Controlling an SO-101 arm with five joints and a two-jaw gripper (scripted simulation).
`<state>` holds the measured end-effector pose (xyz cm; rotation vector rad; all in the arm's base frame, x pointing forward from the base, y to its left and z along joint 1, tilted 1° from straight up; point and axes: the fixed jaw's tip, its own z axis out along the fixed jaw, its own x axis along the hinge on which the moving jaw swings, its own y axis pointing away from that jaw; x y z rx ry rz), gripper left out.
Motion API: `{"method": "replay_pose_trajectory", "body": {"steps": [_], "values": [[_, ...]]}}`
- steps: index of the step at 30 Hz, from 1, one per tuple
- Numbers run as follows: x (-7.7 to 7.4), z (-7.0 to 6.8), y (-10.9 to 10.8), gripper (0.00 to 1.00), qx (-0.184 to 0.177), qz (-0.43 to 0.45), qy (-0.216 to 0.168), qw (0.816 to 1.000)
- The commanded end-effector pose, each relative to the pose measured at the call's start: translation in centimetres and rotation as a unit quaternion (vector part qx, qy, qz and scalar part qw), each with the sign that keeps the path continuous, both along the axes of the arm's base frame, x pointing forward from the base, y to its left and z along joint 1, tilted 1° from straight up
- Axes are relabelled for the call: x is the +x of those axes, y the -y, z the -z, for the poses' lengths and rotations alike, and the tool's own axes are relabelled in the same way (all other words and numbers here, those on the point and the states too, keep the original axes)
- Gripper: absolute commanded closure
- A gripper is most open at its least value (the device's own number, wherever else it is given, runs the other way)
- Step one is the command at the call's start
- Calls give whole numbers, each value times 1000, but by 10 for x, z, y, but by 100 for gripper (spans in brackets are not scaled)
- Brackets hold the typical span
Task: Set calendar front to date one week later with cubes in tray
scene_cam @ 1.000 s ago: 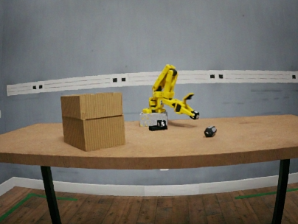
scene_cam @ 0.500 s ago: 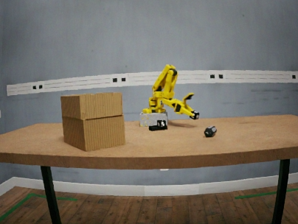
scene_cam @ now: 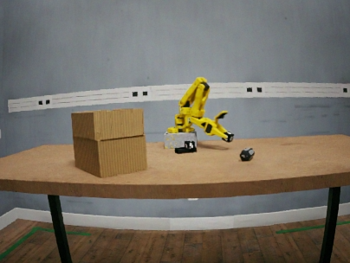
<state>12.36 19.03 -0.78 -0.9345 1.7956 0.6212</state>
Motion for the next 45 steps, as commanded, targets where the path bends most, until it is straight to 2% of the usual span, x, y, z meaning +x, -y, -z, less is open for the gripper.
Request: {"method": "replay_pose_trajectory", "body": {"steps": [1, 45], "values": [[2, 1, 1, 100, 1, 5, 3, 1000], [2, 20, 2, 100, -12, 5, -6, 1000]]}}
